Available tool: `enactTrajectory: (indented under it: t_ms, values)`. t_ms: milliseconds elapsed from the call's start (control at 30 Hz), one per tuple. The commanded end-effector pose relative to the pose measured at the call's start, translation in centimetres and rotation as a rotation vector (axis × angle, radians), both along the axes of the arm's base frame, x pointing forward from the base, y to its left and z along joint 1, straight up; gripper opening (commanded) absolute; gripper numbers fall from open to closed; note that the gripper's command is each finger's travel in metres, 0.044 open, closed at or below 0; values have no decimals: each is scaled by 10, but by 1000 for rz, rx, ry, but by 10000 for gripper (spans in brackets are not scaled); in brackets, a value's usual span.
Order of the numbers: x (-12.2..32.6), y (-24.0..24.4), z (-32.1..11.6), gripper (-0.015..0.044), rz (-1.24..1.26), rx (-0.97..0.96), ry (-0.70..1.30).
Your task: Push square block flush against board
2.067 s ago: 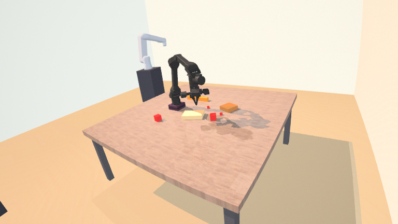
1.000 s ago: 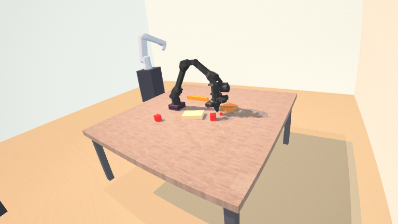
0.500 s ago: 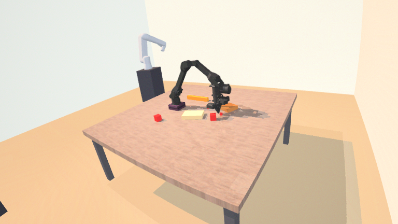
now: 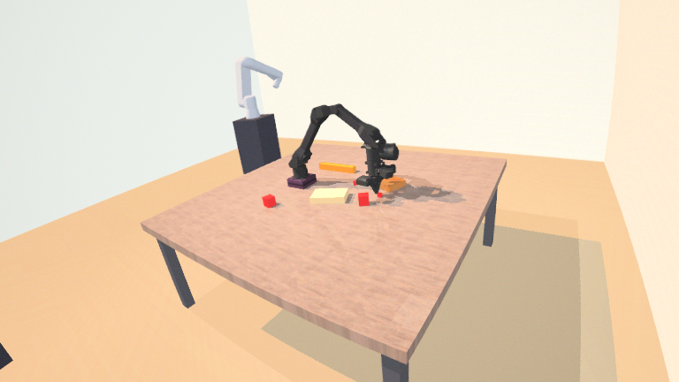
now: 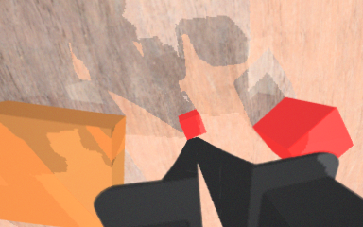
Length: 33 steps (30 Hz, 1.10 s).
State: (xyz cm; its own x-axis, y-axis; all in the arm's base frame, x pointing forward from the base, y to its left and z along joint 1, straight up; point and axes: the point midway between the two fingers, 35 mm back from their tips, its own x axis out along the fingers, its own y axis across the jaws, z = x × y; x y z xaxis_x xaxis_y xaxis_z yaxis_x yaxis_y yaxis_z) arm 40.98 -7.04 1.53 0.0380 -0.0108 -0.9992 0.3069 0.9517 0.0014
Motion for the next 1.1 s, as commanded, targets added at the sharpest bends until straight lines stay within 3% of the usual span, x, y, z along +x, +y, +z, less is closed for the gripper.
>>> enactTrajectory:
  t_ms: [0,1067]
  values:
    - [4,-1,-2,0,5,3,5]
    - [45,-15,0,0,5,2,2]
